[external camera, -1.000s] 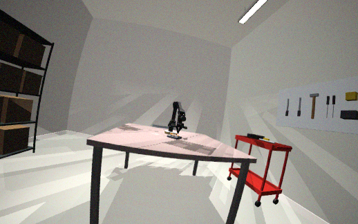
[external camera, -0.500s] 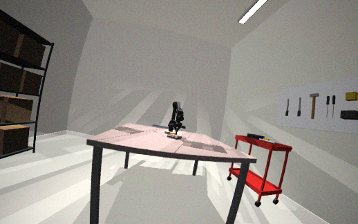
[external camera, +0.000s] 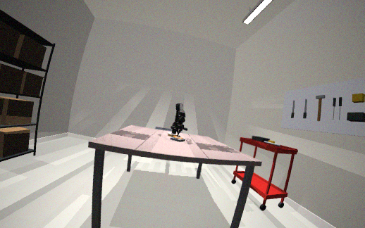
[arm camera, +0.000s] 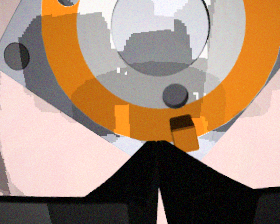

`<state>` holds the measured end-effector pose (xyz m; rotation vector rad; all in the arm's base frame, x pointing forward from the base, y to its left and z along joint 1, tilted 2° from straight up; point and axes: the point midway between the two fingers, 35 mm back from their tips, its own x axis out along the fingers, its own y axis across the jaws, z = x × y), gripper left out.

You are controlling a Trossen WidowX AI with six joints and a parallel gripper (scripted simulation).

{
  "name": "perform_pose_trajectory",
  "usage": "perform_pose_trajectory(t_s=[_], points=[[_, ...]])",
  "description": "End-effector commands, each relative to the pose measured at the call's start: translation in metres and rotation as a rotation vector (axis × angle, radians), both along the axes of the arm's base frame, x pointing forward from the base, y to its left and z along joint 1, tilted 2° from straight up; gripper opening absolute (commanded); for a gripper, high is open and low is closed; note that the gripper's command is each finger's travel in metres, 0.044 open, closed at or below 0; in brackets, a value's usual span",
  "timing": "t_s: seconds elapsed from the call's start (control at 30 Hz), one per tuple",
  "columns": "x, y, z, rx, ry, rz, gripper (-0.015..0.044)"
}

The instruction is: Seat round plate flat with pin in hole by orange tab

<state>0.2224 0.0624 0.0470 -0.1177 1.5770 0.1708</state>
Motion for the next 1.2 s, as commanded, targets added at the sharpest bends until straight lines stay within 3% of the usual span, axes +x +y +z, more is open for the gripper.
perform_pose_trajectory(t_s=[0.0,1.17], points=[[0.001,-0.006,0.0,-0.006,0.001,-0.001,0.0],[0.018,-0.032,0.0,-0.008,0.0,-0.001,0.0]])
